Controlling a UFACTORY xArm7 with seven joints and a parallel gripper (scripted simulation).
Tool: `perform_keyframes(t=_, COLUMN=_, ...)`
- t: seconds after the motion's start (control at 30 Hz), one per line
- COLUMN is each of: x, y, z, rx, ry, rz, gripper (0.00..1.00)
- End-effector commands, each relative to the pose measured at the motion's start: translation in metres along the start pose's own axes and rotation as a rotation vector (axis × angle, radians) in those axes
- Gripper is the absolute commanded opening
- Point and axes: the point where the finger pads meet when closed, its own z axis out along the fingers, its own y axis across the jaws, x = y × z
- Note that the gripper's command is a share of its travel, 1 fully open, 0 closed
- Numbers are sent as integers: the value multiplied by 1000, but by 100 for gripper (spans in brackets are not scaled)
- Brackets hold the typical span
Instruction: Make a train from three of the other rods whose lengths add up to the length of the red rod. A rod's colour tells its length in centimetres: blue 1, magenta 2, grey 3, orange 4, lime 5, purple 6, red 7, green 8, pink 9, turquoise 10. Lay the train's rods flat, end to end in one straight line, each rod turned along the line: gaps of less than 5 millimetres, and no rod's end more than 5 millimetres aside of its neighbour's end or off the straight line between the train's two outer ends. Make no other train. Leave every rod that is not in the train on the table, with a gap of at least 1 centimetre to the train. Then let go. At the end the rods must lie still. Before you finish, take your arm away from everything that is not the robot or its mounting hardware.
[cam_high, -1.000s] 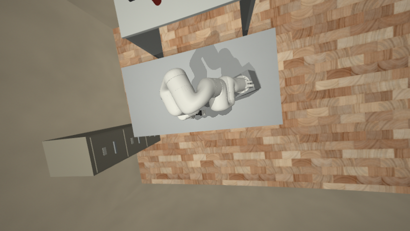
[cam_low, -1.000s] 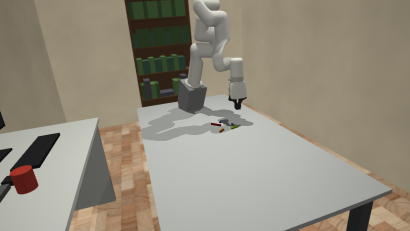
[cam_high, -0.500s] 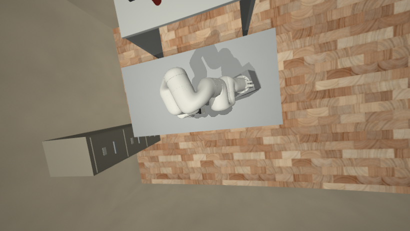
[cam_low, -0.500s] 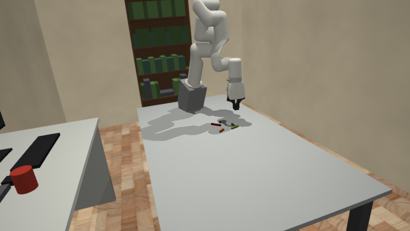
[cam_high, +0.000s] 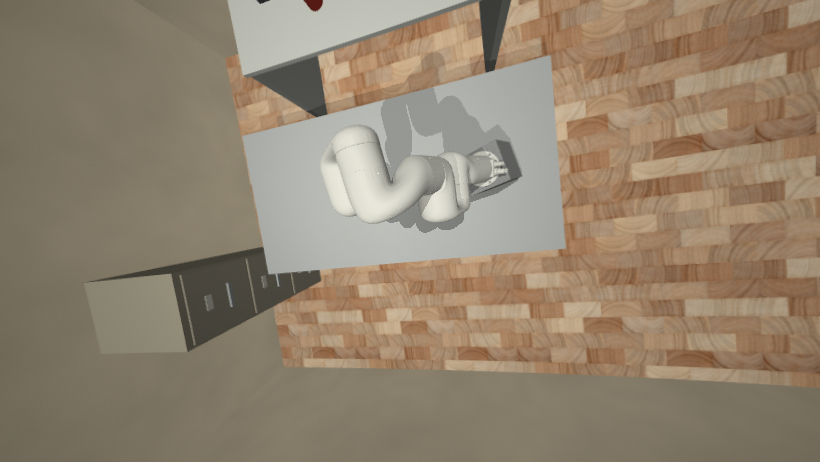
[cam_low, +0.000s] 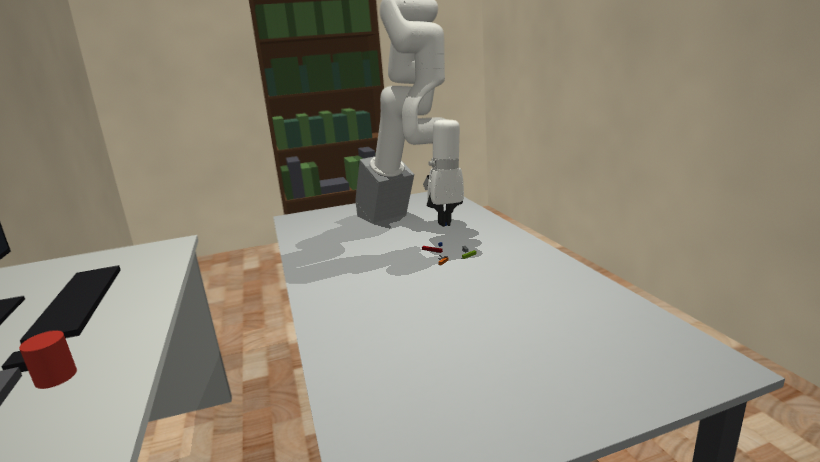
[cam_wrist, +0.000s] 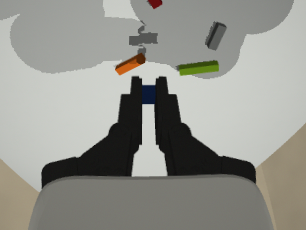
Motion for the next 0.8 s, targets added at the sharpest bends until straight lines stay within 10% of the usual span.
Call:
perform_keyframes(t=0.0, x=3, y=-31, z=2, rx=-81, ry=16, rz=-67, gripper=4)
perform_keyframes(t=0.47, x=40, y=-122, z=8, rx=-87, ry=2, rz=-248, gripper=4)
perform_keyframes(t=0.77, x=45, y=-132, z=9, rx=-86, ry=-1, rz=-268, gripper=4)
